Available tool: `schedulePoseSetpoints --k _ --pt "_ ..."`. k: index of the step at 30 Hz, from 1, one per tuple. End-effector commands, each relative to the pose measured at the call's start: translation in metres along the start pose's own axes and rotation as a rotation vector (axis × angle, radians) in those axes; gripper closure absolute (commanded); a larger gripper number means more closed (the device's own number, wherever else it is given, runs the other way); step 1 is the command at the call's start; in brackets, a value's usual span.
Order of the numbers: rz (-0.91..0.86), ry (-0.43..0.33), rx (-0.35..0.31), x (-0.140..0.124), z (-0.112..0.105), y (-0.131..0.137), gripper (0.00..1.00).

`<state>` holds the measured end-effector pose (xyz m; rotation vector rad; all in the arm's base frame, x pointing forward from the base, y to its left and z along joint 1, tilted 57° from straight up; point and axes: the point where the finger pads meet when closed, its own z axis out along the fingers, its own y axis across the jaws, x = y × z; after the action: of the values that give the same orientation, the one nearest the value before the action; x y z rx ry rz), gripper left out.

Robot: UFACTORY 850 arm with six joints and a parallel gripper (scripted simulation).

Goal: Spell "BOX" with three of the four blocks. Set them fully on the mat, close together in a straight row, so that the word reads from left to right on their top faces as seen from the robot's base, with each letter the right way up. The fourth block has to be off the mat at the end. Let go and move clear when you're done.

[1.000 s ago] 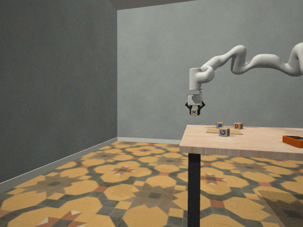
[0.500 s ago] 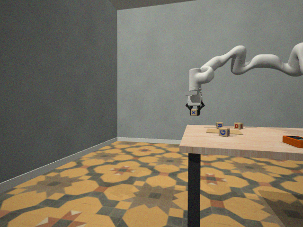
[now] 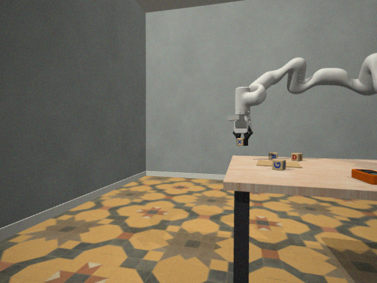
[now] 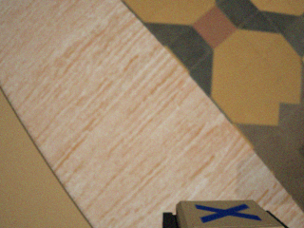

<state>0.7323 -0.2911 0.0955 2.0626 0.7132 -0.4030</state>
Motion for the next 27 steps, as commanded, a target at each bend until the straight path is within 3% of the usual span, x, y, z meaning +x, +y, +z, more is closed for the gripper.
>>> schedulePoseSetpoints --k 1,27 --pt "0.116 0.004 -0.009 0.000 0.002 0.001 0.56" --pt "0.718 0.007 -0.007 0.000 0.017 0.001 0.56"
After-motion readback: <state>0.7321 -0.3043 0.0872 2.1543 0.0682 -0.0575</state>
